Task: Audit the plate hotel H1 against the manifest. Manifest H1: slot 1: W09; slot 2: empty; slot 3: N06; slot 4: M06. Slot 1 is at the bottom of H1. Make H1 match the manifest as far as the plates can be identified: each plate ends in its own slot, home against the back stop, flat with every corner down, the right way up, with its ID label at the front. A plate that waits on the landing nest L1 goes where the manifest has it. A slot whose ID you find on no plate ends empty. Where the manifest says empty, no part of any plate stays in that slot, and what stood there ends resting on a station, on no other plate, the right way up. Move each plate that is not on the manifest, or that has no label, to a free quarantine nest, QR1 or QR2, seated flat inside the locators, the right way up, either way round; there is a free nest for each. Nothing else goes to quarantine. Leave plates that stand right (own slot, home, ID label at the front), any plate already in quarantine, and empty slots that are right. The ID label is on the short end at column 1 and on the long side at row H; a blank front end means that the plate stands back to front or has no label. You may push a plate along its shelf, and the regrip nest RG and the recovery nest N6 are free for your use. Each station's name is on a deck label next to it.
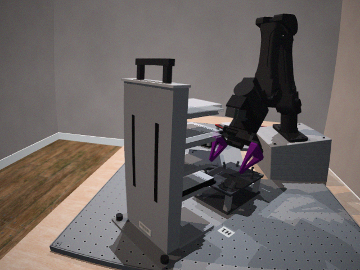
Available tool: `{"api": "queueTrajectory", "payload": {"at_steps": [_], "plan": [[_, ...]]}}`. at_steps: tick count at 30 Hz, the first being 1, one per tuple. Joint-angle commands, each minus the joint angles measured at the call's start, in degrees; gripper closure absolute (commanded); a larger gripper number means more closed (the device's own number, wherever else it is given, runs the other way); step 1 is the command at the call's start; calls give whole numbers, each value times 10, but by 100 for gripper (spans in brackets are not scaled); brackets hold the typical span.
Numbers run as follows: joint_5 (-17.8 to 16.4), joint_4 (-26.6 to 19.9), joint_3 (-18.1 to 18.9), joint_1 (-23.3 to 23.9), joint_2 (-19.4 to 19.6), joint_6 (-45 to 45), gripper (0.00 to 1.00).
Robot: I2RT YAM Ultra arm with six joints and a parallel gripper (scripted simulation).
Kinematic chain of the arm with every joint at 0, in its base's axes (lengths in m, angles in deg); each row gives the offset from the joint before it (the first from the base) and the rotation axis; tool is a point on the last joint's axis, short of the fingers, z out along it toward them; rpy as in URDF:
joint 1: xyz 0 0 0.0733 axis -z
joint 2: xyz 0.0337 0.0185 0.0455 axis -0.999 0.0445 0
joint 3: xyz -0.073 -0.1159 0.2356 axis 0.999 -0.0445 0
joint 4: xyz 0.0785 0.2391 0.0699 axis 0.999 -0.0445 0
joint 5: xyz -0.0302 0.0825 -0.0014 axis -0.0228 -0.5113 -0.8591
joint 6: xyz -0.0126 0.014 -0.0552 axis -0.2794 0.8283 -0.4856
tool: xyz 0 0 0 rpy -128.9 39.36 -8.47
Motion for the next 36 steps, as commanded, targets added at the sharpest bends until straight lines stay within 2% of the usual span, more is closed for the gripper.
{"api": "queueTrajectory", "payload": {"at_steps": [1,36], "plan": [[0,1,11,-1,2,0,0],[1,-32,108,-2,65,1,0]]}}
